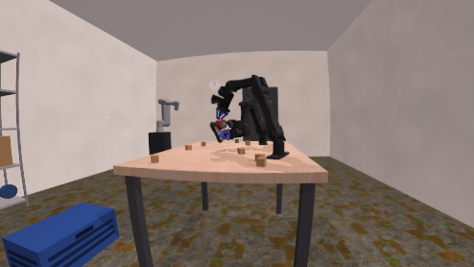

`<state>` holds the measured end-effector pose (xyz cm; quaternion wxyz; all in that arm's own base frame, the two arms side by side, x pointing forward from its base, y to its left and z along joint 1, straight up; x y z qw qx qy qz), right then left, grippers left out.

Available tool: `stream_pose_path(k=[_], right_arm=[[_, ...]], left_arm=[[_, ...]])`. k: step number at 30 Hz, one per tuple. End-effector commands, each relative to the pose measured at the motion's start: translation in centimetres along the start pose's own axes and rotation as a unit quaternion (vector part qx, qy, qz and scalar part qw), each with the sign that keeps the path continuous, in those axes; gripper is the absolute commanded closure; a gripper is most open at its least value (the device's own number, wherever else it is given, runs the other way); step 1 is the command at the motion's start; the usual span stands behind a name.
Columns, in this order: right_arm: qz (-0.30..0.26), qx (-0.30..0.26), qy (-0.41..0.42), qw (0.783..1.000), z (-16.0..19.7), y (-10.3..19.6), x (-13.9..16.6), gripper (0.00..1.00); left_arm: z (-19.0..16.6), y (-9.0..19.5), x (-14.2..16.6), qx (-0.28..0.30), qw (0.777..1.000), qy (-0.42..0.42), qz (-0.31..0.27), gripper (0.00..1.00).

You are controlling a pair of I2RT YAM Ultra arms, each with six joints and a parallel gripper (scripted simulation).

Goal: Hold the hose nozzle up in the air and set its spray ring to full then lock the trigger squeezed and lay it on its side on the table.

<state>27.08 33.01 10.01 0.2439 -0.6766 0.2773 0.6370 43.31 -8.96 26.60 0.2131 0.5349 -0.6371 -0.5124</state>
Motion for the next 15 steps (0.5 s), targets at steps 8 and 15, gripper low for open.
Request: stream_pose_path(k=[8, 15], right_arm=[[-0.087, 0.002, -0.020, 0.996, 0.1, -0.6, -4.5, 0.65], [-0.087, 0.002, -0.020, 0.996, 0.1, -0.6, -4.5, 0.65]], left_arm=[[0.1, 3.0, -1.2, 0.010, 1.000, 0.012, -0.016, 0.63], [-0.1, 3.4, -0.3, 0.002, 1.000, 0.001, -0.012, 0.63]])
Point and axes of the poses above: on each arm, the point where the finger pads meet when closed, its own y axis back along the fingers, its own z axis across the jaws, x = y × z, the point moved 6 cm from there along y, back along the fingers, and after that the axes turned 4 degrees about y, right-handed, at the moved point
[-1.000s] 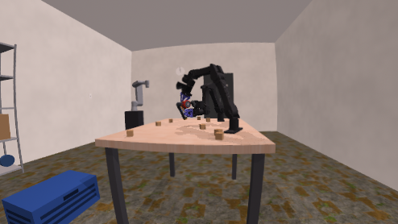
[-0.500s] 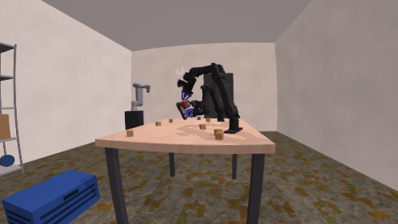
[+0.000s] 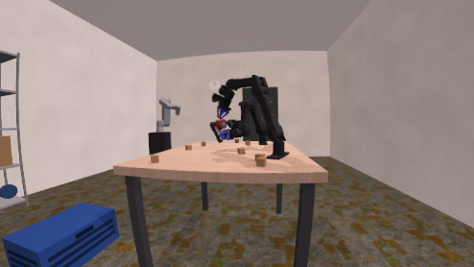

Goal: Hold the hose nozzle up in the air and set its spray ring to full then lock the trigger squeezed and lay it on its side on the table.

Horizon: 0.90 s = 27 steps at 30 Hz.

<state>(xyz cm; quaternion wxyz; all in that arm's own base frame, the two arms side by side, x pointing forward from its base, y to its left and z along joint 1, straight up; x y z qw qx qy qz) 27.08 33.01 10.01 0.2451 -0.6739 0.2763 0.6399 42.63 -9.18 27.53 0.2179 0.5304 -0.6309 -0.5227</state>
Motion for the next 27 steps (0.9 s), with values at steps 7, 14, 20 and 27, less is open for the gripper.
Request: stream_pose_path(k=[7, 14, 20, 27], right_arm=[[-0.087, 0.001, -0.016, 0.996, 0.1, -0.6, -4.5, 0.65], [-0.087, 0.002, -0.021, 0.996, 0.1, -0.6, -4.5, 0.65], [-0.087, 0.002, -0.021, 0.996, 0.1, -0.6, -4.5, 0.65], [-0.087, 0.002, -0.025, 0.996, 0.1, -0.6, -4.5, 0.65]], left_arm=[[-0.2, 2.8, -0.2, 0.010, 1.000, 0.002, -0.011, 0.63], [0.0, 3.0, -0.1, 0.001, 1.000, 0.001, -0.011, 0.63], [0.3, 3.8, -1.0, 0.007, 1.000, 0.011, -0.015, 0.63], [0.4, 2.9, -0.7, -0.004, 1.000, 0.006, -0.013, 0.63]])
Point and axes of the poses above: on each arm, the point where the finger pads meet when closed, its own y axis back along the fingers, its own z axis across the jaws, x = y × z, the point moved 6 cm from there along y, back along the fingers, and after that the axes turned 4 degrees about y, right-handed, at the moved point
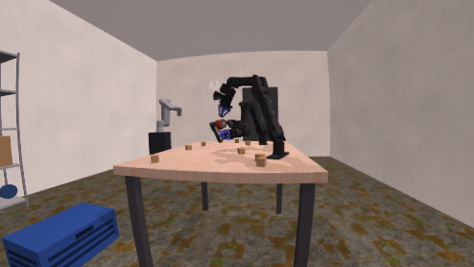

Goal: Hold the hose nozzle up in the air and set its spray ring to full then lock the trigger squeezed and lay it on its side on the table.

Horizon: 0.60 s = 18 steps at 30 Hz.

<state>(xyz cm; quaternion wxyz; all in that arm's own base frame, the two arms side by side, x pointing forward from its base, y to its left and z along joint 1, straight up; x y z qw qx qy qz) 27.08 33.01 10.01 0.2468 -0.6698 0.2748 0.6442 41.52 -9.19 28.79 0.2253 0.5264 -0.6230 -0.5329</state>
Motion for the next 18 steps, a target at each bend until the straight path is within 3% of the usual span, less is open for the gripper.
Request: stream_pose_path(k=[1, 7, 13, 16, 18], right_arm=[[-0.087, 0.002, -0.019, 0.996, 0.1, -0.6, -4.5, 0.65], [-0.087, 0.002, -0.019, 0.996, 0.1, -0.6, -4.5, 0.65], [-0.087, 0.002, -0.019, 0.996, 0.1, -0.6, -4.5, 0.65], [-0.073, 0.003, -0.021, 0.997, -0.1, -0.4, -3.4, 0.65], [-0.087, 0.002, -0.024, 0.996, 0.1, -0.6, -4.5, 0.65]], left_arm=[[0.0, 1.3, -0.7, 0.012, 1.000, 0.007, -0.013, 0.63], [-0.1, 1.0, -0.5, 0.008, 1.000, 0.006, -0.012, 0.63], [-1.2, 2.5, -2.4, 0.115, 0.991, -0.056, -0.022, 0.63], [-1.1, 2.7, -2.7, 0.137, 0.988, -0.070, -0.027, 0.63], [-1.4, 3.1, -3.3, 0.174, 0.978, -0.103, -0.041, 0.63]])
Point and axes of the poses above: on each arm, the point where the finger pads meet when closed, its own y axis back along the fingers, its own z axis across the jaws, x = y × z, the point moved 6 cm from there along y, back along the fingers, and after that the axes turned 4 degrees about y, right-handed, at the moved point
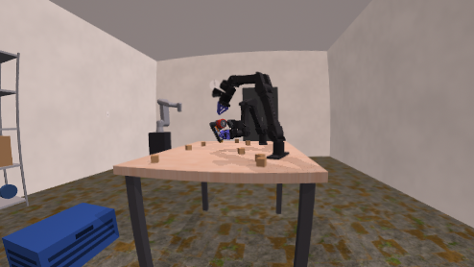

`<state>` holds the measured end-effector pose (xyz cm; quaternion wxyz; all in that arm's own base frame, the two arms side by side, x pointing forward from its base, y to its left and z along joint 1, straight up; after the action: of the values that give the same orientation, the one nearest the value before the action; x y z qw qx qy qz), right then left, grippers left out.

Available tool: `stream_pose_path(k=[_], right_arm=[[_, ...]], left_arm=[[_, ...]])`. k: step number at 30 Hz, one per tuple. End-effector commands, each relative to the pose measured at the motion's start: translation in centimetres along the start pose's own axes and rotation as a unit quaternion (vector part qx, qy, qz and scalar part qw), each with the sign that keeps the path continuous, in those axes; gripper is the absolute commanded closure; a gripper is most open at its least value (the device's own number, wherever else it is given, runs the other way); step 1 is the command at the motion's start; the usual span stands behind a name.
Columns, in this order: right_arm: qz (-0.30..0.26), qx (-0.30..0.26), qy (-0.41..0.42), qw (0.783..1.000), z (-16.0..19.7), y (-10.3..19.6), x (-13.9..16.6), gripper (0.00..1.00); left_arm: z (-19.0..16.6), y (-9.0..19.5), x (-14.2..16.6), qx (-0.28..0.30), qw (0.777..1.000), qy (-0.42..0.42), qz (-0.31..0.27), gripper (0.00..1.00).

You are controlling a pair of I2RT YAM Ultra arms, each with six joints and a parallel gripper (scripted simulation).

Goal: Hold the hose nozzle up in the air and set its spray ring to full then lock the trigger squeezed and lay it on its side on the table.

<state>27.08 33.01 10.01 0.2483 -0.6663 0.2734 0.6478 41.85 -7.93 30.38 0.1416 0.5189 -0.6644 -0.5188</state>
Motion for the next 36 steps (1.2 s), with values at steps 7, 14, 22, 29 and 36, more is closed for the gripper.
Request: stream_pose_path(k=[7, 14, 22, 29, 36], right_arm=[[-0.087, 0.001, -0.018, 0.996, 0.1, -0.6, -4.5, 0.65], [-0.087, 0.001, -0.018, 0.996, 0.1, -0.6, -4.5, 0.65], [-0.087, 0.002, -0.023, 0.996, 0.1, -0.6, -4.5, 0.65], [-0.087, 0.002, -0.023, 0.996, 0.1, -0.6, -4.5, 0.65], [-0.087, 0.002, -0.028, 0.996, 0.1, -0.6, -4.5, 0.65]], left_arm=[[-3.6, 7.6, -6.2, 0.201, 0.969, -0.099, -0.108, 0.63], [-4.6, 11.1, -8.4, 0.269, 0.938, -0.130, -0.175, 0.63], [-1.0, 24.1, -10.7, 0.371, 0.855, -0.162, -0.323, 0.63], [3.3, 34.3, -11.1, 0.423, 0.764, -0.183, -0.452, 0.63], [8.2, 43.4, -10.4, 0.445, 0.657, -0.188, -0.579, 0.63]])
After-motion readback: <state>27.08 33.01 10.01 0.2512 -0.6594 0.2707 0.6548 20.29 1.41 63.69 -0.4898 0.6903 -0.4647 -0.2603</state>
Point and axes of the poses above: on each arm, the point where the finger pads meet when closed, its own y axis back along the fingers, its own z axis across the jaws, x = y × z, the point moved 6 cm from there along y, back along the fingers, and after that the axes turned 4 degrees about y, right-handed, at the moved point
